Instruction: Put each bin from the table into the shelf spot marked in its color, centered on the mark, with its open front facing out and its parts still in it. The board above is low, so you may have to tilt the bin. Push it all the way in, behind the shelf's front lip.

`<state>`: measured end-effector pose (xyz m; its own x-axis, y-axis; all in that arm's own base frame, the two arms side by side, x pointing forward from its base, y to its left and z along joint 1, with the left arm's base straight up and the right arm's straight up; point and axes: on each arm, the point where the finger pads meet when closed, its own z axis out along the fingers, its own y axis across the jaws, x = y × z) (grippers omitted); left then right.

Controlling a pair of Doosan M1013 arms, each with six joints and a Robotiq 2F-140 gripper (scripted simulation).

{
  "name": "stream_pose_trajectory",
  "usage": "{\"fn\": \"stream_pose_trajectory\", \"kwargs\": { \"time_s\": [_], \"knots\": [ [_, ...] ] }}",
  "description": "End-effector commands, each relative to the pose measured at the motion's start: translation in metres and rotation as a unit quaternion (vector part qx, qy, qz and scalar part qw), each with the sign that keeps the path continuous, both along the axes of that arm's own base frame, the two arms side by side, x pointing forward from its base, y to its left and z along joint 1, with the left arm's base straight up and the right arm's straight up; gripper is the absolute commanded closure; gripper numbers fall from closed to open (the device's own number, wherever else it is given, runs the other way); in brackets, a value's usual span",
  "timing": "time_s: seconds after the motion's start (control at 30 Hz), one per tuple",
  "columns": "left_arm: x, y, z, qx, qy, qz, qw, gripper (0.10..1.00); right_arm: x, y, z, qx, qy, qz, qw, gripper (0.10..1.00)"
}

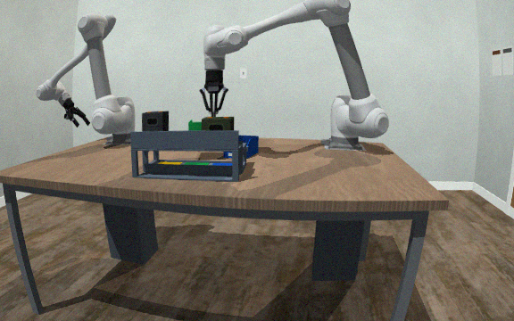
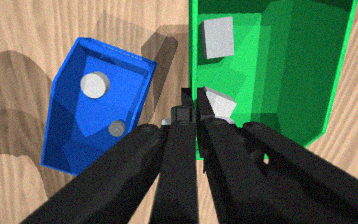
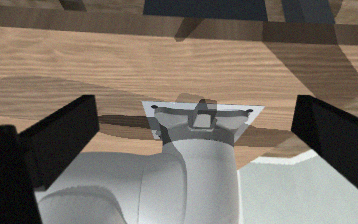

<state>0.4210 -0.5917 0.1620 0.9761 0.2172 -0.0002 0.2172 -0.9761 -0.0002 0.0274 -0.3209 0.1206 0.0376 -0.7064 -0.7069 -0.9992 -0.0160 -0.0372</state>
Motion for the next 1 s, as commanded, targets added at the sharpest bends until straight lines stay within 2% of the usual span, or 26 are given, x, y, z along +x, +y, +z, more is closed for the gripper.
{"fn": "stream_pose_trajectory", "kwargs": {
  "time_s": [0.0,0.97],
  "knots": [
    [0.0003,0.0004,0.001,-0.001,-0.001,-0.005,1.0,0.999,0.0001,-0.0003,0.0004,-0.001,0.0,0.0,1.0,0.098],
    [0.0007,0.0067,0.001,-0.001,-0.001,-0.047,0.999,0.999,0.0001,-0.0003,0.0004,-0.001,0.0,0.0,1.0,0.098]
  ]
}}
